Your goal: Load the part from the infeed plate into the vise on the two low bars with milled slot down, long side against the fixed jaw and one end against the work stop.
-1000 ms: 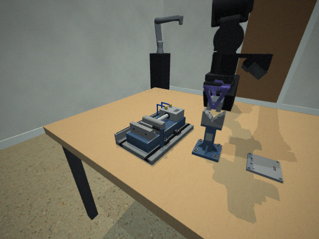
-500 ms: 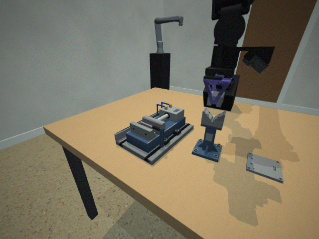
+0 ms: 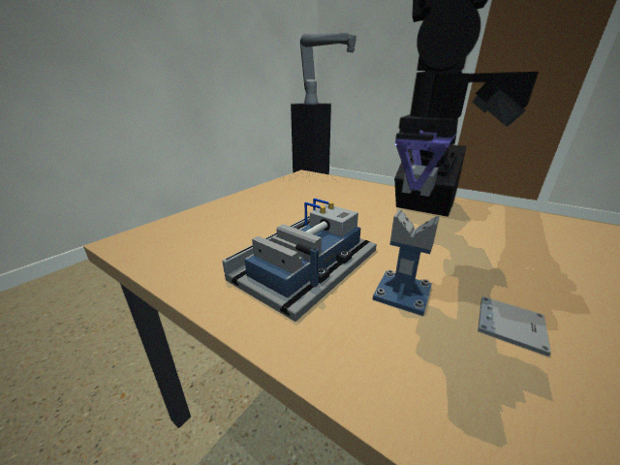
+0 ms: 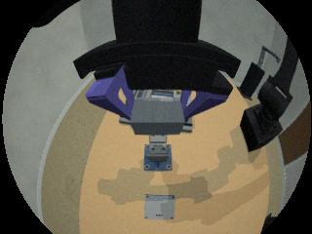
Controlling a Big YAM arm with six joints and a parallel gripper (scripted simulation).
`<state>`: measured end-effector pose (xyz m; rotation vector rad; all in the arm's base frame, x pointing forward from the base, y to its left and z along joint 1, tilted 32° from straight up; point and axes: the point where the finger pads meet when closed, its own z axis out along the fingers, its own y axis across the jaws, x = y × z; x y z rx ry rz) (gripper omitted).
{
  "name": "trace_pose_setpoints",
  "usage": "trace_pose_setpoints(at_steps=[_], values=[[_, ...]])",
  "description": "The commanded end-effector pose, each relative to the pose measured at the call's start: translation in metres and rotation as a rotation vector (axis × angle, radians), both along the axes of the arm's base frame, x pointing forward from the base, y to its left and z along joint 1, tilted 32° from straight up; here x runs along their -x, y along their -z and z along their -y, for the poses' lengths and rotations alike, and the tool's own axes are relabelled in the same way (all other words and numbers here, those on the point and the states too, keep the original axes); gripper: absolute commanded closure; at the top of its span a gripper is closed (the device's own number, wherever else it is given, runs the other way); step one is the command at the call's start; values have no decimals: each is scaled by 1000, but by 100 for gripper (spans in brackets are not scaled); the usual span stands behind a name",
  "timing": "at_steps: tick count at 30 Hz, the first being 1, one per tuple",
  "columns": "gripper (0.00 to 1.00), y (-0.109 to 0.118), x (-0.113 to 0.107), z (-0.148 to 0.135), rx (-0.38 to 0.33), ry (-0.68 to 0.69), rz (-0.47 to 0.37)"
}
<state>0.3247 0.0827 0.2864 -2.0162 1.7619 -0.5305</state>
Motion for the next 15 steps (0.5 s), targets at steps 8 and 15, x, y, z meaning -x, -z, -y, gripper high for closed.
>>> trace_pose_setpoints(at_steps=[8, 15], values=[[100, -38, 5, -6, -19, -10, 52], [100, -35, 8, -5, -15, -11, 41]])
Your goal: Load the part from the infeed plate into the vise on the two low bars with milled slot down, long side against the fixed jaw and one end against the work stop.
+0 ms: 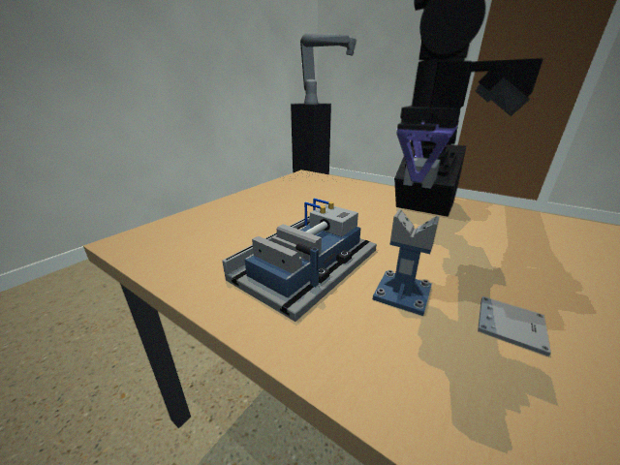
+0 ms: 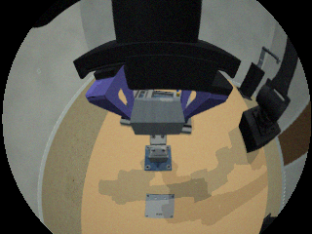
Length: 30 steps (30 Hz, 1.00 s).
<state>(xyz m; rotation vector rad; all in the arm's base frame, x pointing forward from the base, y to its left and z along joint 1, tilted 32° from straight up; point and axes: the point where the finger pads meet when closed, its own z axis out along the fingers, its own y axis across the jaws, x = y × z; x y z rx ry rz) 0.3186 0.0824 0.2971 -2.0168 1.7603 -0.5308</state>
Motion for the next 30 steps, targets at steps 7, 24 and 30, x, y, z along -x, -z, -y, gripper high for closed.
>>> trace_pose_setpoints(at_steps=[7, 24, 30], values=[[100, -28, 0, -6, -16, -10, 44], [100, -24, -11, 4, -47, 65, 17], [100, -29, -15, 10, -77, 110, 18]])
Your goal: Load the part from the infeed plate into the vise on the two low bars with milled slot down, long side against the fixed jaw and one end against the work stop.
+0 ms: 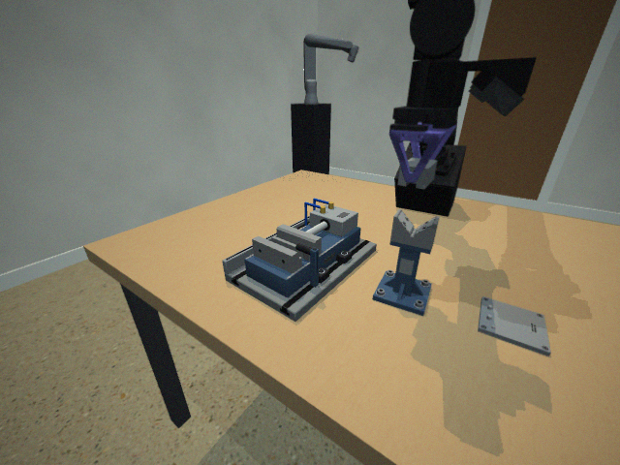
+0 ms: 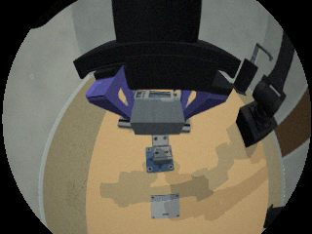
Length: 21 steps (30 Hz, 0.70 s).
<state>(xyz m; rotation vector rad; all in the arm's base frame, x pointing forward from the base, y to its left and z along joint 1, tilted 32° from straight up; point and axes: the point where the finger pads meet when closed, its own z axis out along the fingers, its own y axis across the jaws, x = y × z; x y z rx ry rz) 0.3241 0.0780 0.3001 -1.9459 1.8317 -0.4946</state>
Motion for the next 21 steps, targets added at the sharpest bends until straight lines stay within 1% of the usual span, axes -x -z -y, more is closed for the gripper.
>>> trace_pose_setpoints(at_steps=[1, 7, 13, 15, 21], values=[[100, -24, -11, 7, -39, 63, 24], [100, -27, -20, 19, -102, 168, 10], [100, -31, -32, 37, -186, 308, -7], [100, -31, -32, 37, -186, 308, -7], [100, -35, -45, 60, -286, 473, -23]])
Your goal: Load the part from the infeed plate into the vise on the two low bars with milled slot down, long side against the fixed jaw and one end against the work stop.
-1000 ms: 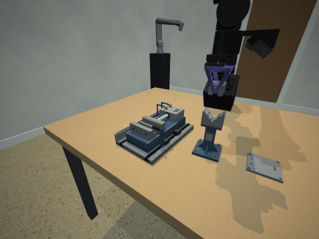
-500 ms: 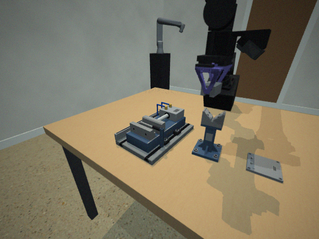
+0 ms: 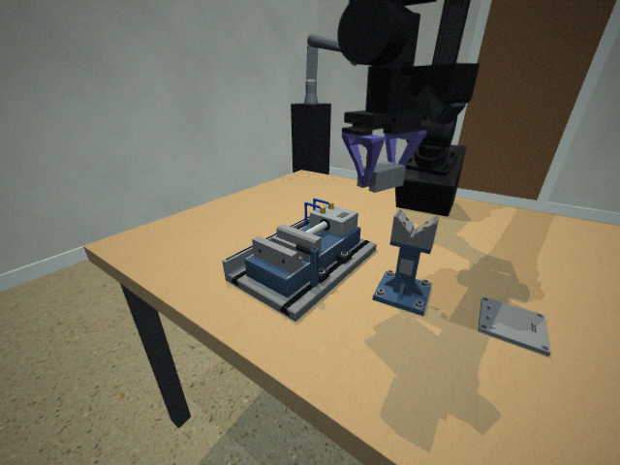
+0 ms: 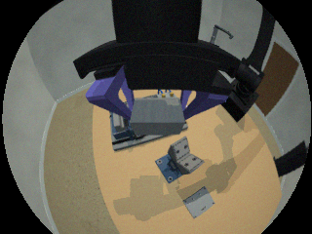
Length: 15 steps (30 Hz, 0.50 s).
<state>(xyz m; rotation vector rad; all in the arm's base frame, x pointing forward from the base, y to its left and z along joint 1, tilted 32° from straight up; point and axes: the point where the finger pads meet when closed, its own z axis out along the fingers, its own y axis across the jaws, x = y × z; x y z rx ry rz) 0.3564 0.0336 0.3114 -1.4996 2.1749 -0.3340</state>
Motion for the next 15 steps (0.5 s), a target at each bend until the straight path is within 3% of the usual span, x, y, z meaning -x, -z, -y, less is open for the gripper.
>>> trace_pose_setpoints(at_steps=[1, 15], values=[[100, -24, -14, 19, -72, 147, 17], [100, -33, -37, 77, -293, 512, -9]])
